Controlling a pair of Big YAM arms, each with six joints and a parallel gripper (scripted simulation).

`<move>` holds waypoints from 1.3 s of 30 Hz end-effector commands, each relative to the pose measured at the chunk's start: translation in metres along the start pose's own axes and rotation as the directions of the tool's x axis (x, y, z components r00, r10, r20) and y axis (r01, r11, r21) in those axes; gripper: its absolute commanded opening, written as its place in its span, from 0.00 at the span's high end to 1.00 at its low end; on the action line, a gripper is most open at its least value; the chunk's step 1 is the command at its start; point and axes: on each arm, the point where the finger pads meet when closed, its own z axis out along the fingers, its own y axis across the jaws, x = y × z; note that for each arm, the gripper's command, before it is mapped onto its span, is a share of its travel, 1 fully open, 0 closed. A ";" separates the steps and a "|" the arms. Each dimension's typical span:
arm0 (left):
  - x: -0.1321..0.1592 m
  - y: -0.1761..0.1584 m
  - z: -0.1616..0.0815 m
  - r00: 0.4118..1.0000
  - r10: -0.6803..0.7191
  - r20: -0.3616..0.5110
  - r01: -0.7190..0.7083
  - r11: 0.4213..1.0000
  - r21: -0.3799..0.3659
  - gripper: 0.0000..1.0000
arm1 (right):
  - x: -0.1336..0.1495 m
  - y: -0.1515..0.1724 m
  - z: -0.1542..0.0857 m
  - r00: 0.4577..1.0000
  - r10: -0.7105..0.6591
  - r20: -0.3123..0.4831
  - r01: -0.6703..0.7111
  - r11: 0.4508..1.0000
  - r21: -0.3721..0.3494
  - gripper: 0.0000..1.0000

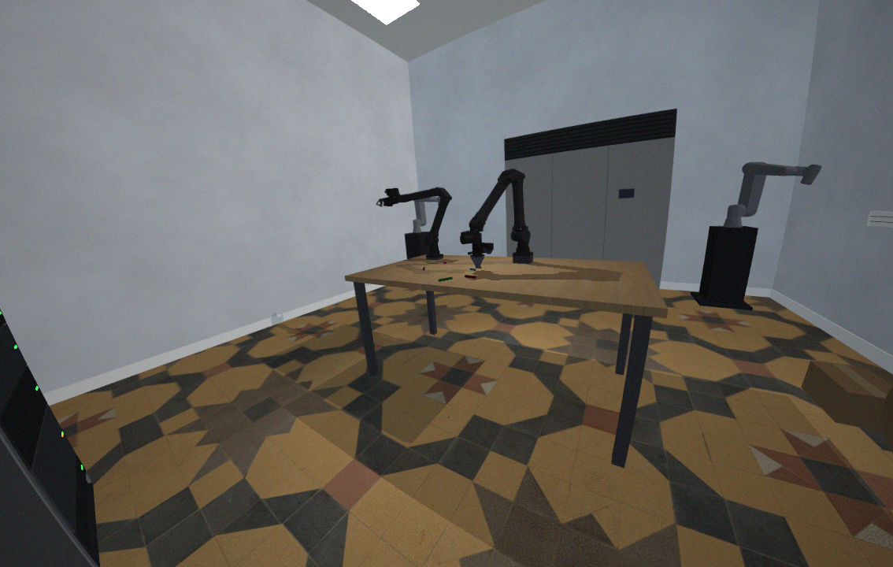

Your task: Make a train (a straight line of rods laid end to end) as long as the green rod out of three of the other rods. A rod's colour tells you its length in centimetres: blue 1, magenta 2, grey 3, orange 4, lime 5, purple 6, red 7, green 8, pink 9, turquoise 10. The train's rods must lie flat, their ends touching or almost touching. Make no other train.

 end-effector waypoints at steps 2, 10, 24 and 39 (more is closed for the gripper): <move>0.003 0.002 0.001 1.000 -0.002 -0.001 0.002 1.000 0.000 0.96 | -0.039 -0.006 0.005 0.997 0.009 0.070 -0.010 1.000 0.012 0.00; 0.005 0.001 0.001 1.000 -0.003 -0.002 0.003 1.000 0.001 0.96 | -0.039 -0.006 0.005 0.997 0.009 0.070 -0.010 1.000 0.012 0.00; 0.007 -0.003 0.000 1.000 -0.005 -0.002 0.005 1.000 0.004 0.96 | -0.039 -0.006 0.005 0.997 0.009 0.070 -0.010 1.000 0.012 0.00; 0.007 -0.003 0.000 1.000 -0.005 -0.002 0.005 1.000 0.004 0.96 | -0.039 -0.006 0.005 0.997 0.009 0.070 -0.010 1.000 0.012 0.00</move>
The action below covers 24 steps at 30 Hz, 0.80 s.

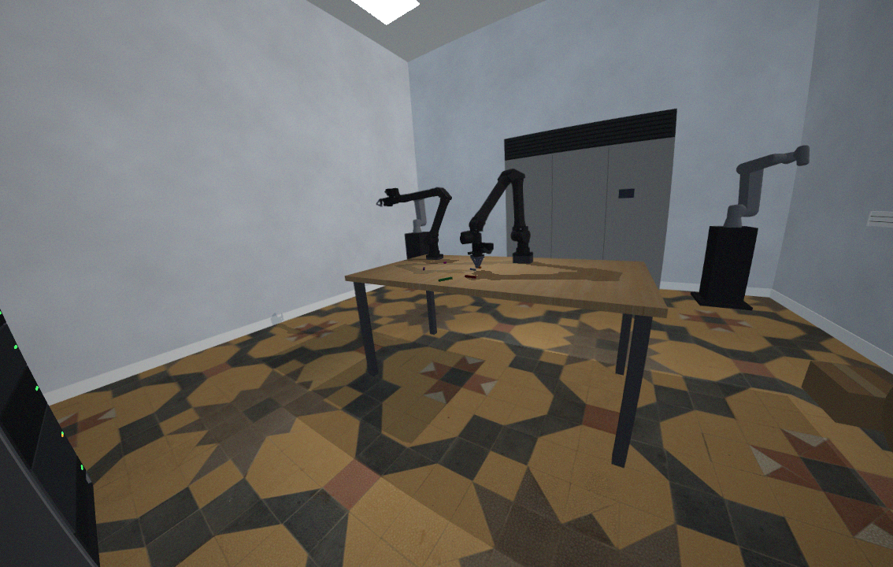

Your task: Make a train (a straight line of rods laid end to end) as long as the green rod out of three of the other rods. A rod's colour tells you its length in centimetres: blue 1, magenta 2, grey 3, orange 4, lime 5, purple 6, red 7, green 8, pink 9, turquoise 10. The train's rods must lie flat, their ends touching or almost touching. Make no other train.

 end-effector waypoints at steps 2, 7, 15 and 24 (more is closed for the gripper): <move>0.006 -0.003 0.000 1.000 0.001 -0.002 -0.001 1.000 0.004 0.96 | -0.039 -0.006 0.005 0.997 0.009 0.070 -0.010 1.000 0.012 0.00; 0.006 -0.004 0.000 1.000 0.002 -0.002 -0.002 1.000 0.004 0.96 | -0.039 -0.006 0.005 0.997 0.009 0.070 -0.010 1.000 0.012 0.00; 0.007 -0.008 -0.001 1.000 0.002 -0.004 -0.002 1.000 0.009 0.96 | -0.039 -0.006 0.005 0.997 0.009 0.070 -0.010 1.000 0.012 0.00; 0.008 -0.008 -0.002 1.000 0.002 -0.004 -0.002 1.000 0.010 0.96 | -0.039 -0.006 0.005 0.997 0.009 0.070 -0.010 1.000 0.012 0.00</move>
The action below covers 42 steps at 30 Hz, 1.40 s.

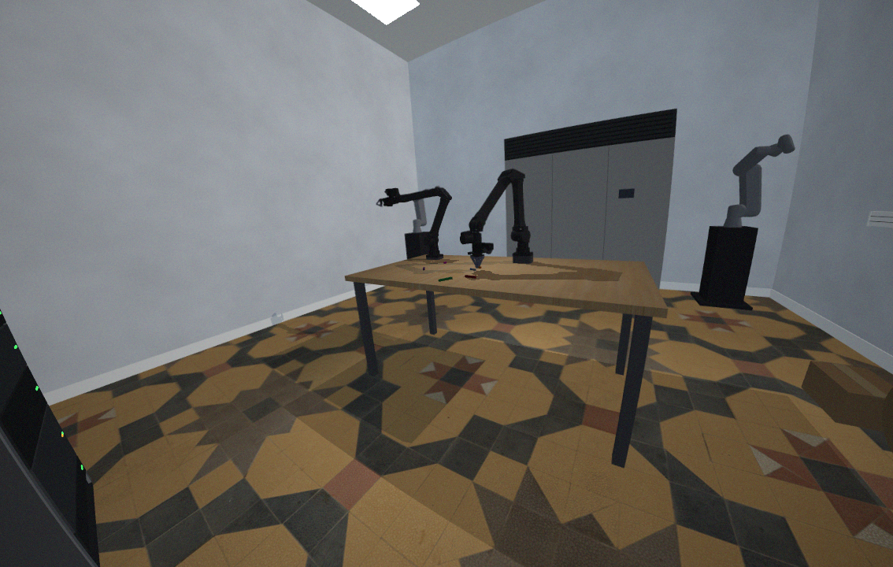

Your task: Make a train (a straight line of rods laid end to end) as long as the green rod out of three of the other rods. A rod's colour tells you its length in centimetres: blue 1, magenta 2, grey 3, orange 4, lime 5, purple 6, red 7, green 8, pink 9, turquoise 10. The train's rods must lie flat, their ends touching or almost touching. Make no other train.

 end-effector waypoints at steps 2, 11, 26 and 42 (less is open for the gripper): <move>0.007 -0.008 -0.002 1.000 0.002 -0.004 -0.002 1.000 0.011 0.96 | -0.039 -0.006 0.005 0.997 0.009 0.070 -0.010 1.000 0.012 0.00; 0.007 -0.008 -0.002 1.000 0.002 -0.004 -0.002 1.000 0.011 0.96 | -0.039 -0.006 0.005 0.997 0.009 0.070 -0.010 1.000 0.012 0.00; 0.009 -0.014 -0.004 1.000 0.003 -0.006 -0.002 1.000 0.019 0.96 | -0.039 -0.006 0.005 0.997 0.009 0.070 -0.010 1.000 0.012 0.00; 0.009 -0.015 -0.005 1.000 0.002 -0.007 -0.002 1.000 0.021 0.96 | -0.039 -0.006 0.005 0.997 0.009 0.070 -0.010 1.000 0.012 0.00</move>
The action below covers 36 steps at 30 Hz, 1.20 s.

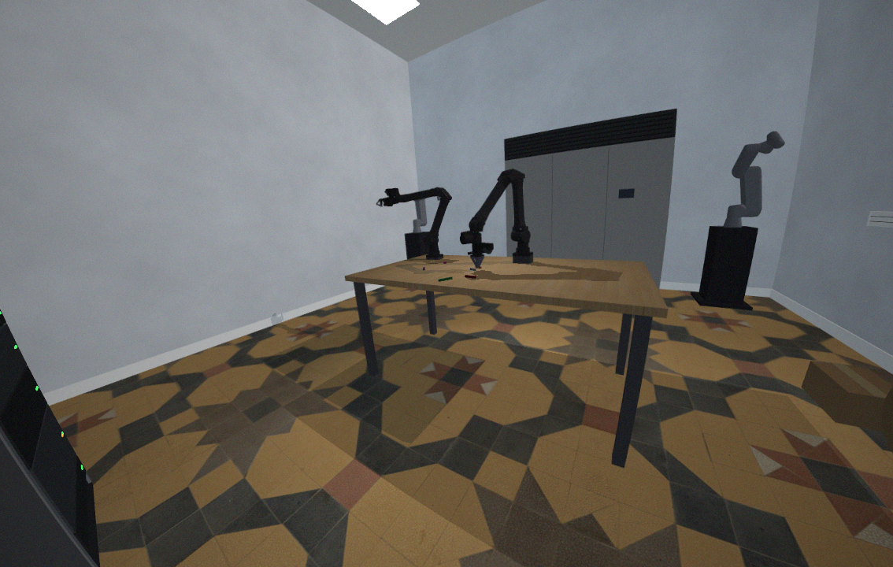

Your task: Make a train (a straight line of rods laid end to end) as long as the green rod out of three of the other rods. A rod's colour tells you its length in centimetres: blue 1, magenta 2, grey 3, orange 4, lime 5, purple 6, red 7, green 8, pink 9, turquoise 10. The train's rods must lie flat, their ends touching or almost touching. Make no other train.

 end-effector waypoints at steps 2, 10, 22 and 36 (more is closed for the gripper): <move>0.009 -0.015 -0.006 1.000 0.002 -0.007 -0.002 1.000 0.023 0.96 | -0.039 -0.006 0.005 0.997 0.009 0.070 -0.010 1.000 0.012 0.00; 0.009 -0.015 -0.006 1.000 0.002 -0.007 -0.002 1.000 0.022 0.96 | -0.039 -0.006 0.005 0.997 0.009 0.070 -0.010 1.000 0.012 0.00; 0.005 0.001 0.014 1.000 0.002 -0.001 -0.002 1.000 -0.003 0.96 | -0.039 -0.006 0.005 0.997 0.009 0.070 -0.010 1.000 0.012 0.00; 0.006 -0.002 0.014 1.000 0.002 -0.004 -0.002 1.000 0.009 0.96 | -0.039 -0.006 0.005 0.997 0.009 0.070 -0.010 1.000 0.012 0.00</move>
